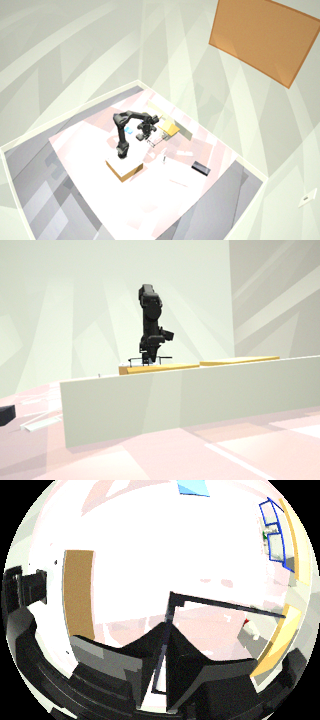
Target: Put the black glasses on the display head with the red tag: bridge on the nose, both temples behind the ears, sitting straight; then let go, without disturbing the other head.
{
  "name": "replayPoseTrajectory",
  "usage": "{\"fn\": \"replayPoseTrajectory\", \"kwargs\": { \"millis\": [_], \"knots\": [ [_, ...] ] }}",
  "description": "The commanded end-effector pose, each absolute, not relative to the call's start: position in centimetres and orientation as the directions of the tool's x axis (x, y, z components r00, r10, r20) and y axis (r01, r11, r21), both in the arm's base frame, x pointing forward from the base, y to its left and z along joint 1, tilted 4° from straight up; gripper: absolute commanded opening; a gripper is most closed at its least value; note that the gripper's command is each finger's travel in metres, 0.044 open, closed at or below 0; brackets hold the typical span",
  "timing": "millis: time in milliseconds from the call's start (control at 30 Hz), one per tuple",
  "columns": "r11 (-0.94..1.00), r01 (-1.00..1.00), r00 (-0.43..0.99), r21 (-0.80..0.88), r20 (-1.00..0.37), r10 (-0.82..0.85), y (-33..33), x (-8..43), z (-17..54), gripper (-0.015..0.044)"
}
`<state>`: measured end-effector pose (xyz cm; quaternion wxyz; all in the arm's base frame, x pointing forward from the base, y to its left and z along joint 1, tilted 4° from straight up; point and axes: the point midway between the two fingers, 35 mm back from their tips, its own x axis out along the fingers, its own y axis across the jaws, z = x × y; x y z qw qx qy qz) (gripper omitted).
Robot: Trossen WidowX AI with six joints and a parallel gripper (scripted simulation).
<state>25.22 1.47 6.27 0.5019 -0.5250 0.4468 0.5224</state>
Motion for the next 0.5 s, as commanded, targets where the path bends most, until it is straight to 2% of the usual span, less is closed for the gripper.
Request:
{"fn": "replayPoseTrajectory", "kwargs": {
  "millis": [0, 467],
  "knots": [
    [-0.099, -0.994, 0.047, -0.054, -0.997, 0.068, 1.5, 25.2, 5.7, 0.0],
    [-0.099, -0.994, 0.043, -0.05, -0.997, 0.069, 1.6, 25.3, 4.5, 0.0]
  ]
}}
